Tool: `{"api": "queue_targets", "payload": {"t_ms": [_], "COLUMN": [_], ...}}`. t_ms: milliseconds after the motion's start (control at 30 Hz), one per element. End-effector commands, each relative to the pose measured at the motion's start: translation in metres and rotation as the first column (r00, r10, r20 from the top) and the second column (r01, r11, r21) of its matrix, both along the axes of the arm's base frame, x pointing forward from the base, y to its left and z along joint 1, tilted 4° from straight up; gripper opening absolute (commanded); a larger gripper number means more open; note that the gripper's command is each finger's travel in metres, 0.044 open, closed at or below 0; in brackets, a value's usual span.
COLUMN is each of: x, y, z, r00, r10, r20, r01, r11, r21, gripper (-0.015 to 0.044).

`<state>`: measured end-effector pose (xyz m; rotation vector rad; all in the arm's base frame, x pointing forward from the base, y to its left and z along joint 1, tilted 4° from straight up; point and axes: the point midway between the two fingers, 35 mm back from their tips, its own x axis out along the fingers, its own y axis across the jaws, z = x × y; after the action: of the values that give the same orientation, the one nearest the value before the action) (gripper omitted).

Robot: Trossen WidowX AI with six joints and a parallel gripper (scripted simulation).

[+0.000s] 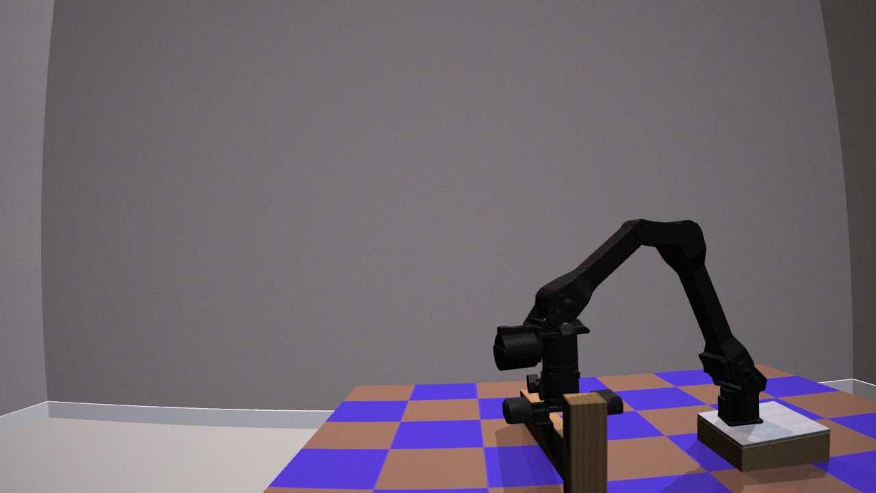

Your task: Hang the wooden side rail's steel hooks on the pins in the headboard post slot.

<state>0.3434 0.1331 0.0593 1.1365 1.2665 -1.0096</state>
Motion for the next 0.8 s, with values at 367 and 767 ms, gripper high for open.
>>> {"api": "queue_targets", "payload": {"t_ms": [367, 767], "x": [0.0043, 0.0047], "y": [0.0029, 0.004], "z": [0.0064, 0.0076], "r00": [1.0, 1.0], "r10": [-0.004, -0.004], "r20": [0.015, 0.015], "r01": [0.004, 0.004], "r11": [1.0, 1.0], "r21": [0.008, 0.008], "gripper": [0.0, 0.0]}}
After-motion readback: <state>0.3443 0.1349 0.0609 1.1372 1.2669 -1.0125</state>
